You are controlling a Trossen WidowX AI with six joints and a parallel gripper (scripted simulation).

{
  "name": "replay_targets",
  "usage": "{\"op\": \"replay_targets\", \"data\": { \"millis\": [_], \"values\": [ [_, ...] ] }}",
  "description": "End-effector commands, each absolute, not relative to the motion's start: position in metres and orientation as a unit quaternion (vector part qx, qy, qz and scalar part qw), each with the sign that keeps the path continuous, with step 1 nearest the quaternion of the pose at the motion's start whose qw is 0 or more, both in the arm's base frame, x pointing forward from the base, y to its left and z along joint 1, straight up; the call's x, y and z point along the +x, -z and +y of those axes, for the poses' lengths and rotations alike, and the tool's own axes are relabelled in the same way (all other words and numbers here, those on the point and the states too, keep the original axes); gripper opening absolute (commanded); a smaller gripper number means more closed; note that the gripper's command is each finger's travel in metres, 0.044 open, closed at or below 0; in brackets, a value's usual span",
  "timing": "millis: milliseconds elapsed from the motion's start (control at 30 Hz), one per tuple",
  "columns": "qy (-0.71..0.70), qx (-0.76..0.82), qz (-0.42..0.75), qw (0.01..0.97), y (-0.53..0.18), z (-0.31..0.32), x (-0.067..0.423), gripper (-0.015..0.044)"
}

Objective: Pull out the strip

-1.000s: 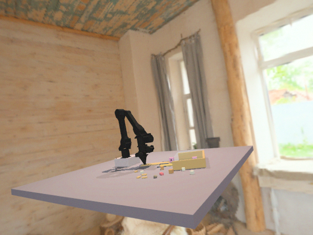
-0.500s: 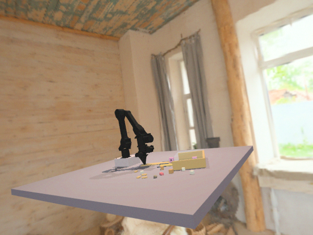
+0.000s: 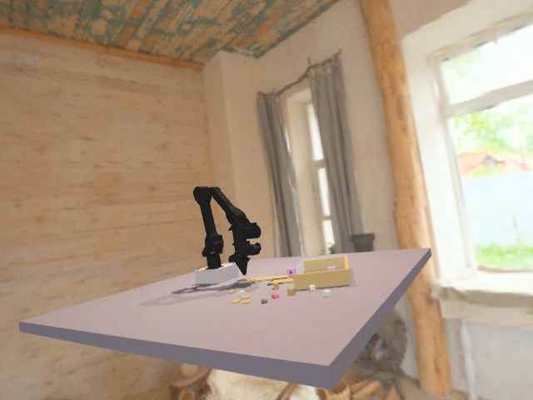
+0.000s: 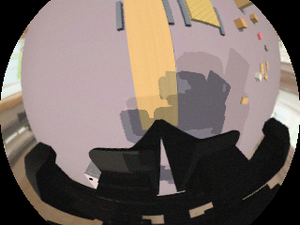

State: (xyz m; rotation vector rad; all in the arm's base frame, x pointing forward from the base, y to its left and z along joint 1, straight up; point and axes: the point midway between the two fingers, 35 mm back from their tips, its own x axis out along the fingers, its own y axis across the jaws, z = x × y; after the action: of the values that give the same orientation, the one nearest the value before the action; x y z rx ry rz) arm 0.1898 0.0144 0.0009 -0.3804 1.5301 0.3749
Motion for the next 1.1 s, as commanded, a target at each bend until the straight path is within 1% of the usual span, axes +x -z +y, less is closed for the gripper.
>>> {"op": "replay_targets", "data": {
  "millis": [0, 67, 233, 633, 1067],
  "values": [
    [-0.168, -0.173, 0.68, 0.692, -0.019, 0.015, 0.195, 0.0],
    [-0.168, -0.173, 0.68, 0.692, -0.019, 0.015, 0.195, 0.0],
    [-0.142, -0.145, 0.686, 0.699, -0.018, 0.027, 0.214, 0.0131],
    [-0.141, -0.144, 0.685, 0.7, -0.021, 0.046, 0.243, 0.044],
    [-0.142, -0.144, 0.684, 0.701, -0.026, 0.065, 0.277, 0.044]
  ]
}}
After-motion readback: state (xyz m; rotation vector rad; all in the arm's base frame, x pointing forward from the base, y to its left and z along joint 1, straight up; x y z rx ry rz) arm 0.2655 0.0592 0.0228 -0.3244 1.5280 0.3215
